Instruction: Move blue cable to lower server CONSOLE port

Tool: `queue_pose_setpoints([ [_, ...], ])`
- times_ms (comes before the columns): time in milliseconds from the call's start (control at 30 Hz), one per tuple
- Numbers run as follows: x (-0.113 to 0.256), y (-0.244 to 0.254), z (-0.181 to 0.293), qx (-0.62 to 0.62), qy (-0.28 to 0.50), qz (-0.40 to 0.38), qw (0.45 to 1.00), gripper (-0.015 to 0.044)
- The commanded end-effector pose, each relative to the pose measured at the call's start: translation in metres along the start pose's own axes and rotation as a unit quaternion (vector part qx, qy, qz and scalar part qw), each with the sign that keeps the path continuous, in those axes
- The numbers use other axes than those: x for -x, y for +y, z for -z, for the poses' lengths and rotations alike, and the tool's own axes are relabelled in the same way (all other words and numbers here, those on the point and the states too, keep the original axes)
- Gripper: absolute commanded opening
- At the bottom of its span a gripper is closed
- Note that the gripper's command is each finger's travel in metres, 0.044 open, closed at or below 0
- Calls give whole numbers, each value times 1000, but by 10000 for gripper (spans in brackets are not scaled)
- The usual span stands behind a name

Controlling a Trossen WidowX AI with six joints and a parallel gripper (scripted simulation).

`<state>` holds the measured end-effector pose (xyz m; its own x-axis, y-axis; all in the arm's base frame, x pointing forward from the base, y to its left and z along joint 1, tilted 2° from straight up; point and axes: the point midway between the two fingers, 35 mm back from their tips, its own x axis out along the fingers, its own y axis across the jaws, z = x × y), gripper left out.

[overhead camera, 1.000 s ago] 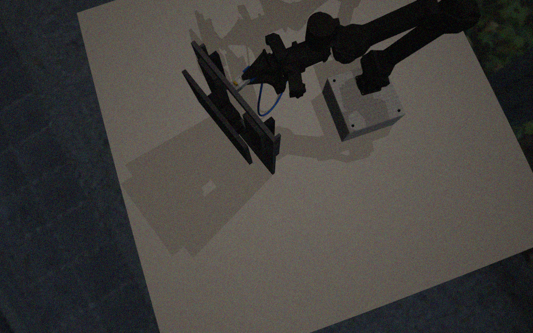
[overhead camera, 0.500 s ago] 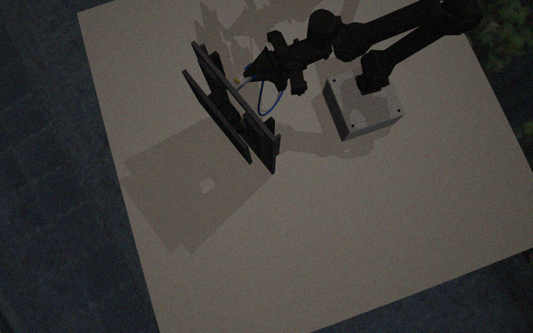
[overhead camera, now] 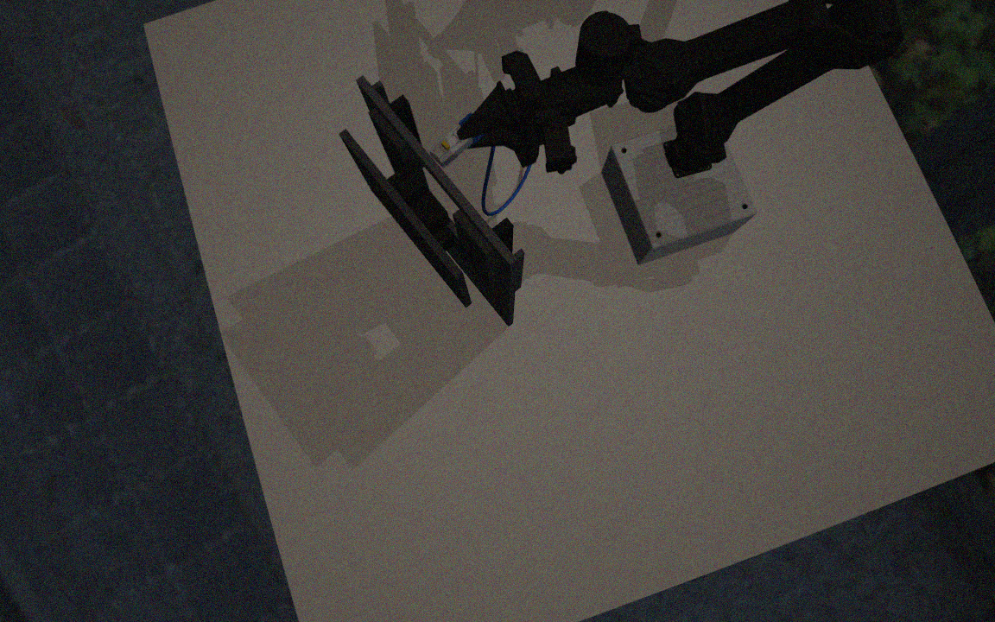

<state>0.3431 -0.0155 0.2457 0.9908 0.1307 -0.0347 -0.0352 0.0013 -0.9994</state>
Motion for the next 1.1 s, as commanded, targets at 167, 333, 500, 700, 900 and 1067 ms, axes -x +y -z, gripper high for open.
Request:
queue_pose_setpoints([
  [167,6,-5,2,5,-1,8,1000,0],
  [333,8,-5,4,5,-1,8,1000,0],
  [500,10,-5,6,5,-1,8,1000,0],
  [700,12,-5,8,5,-1,8,1000,0],
  [900,15,-5,10,5,-1,8,1000,0],
  [1067,13,1,11,5,-1,8,1000,0],
])
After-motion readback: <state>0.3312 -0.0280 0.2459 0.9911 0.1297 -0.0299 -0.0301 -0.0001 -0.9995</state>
